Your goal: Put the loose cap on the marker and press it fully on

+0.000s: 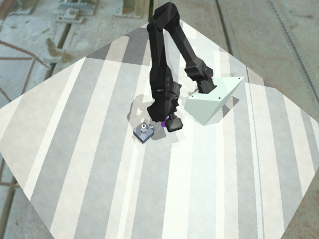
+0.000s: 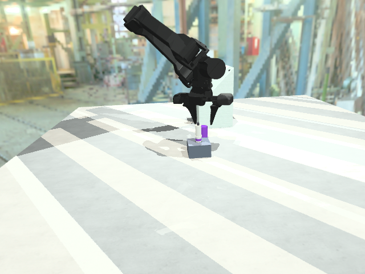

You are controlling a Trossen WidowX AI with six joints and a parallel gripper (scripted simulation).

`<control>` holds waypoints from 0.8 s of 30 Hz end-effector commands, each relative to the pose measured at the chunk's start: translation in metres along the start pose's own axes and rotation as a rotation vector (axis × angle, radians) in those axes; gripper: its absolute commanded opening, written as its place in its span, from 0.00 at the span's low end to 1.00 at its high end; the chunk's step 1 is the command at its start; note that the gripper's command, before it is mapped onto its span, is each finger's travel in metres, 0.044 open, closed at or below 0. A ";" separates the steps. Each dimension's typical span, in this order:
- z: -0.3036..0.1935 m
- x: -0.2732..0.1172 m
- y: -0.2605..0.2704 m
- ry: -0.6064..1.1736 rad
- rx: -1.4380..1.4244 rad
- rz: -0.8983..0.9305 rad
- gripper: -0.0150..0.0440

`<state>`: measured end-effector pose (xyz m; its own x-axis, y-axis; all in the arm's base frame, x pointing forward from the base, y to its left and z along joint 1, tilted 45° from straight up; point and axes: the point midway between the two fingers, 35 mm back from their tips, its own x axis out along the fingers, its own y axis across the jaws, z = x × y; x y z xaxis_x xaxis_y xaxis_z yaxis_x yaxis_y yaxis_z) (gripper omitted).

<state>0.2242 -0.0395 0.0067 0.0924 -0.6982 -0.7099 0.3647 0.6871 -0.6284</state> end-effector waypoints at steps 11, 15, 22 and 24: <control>-0.002 0.025 -0.001 0.006 -0.010 -0.009 0.68; -0.002 0.031 -0.001 0.006 -0.010 -0.010 0.68; -0.003 0.042 -0.002 0.005 -0.010 -0.013 0.68; -0.003 0.044 -0.003 0.005 -0.010 -0.013 0.68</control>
<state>0.2270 -0.0671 -0.0200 0.0921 -0.7014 -0.7068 0.3649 0.6842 -0.6315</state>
